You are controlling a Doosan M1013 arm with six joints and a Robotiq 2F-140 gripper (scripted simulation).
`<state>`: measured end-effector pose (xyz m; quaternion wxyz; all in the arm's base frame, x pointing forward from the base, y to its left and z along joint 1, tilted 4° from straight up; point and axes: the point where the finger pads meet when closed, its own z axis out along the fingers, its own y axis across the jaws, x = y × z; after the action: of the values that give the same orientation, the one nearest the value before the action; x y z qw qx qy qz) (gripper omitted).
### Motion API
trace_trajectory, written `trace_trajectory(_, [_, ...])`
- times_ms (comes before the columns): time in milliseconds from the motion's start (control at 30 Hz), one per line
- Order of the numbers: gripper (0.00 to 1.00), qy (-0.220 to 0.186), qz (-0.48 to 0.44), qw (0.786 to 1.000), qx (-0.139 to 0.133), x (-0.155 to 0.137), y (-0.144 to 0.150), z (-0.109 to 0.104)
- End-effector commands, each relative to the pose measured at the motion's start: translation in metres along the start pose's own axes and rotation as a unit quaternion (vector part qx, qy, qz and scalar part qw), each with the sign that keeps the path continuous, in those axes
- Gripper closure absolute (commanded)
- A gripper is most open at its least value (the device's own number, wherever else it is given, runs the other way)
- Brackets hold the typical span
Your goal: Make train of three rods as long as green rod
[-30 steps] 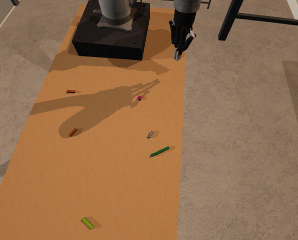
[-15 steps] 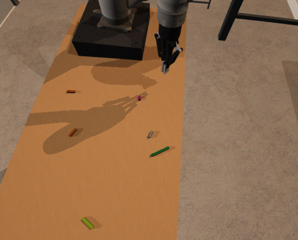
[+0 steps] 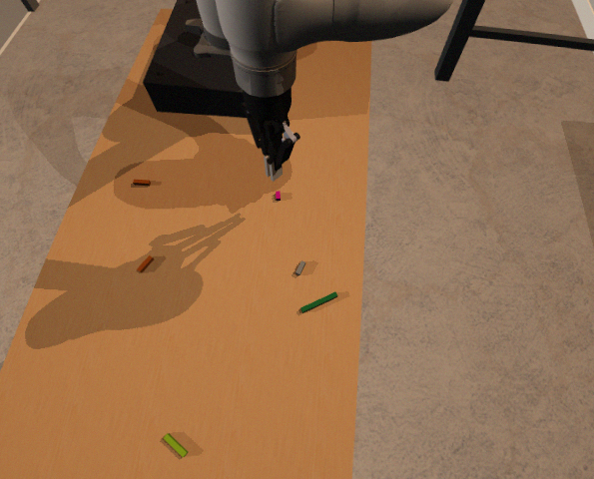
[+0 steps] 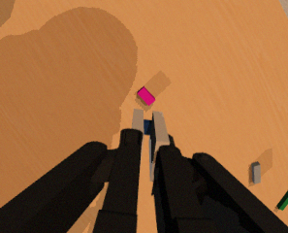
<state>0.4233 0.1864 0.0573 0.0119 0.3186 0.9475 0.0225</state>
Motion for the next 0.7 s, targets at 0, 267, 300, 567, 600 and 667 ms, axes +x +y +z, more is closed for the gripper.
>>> trace_trajectory(0, [0.88,0.006,-0.008,1.000,-0.002,-0.041,-0.010,-0.001])
trace_trajectory(267, [0.88,0.006,-0.017,1.000,-0.002,-0.096,-0.038,0.000])
trace_trajectory(300, [0.88,0.006,-0.021,1.000,-0.002,-0.118,-0.051,0.001])
trace_trajectory(567, [0.88,0.007,-0.033,0.999,-0.004,-0.182,-0.101,0.001])
trace_trajectory(600, [0.88,0.007,-0.034,0.999,-0.005,-0.190,-0.108,0.002])
trace_trajectory(667, [0.88,0.006,-0.037,0.999,-0.005,-0.205,-0.123,0.002])
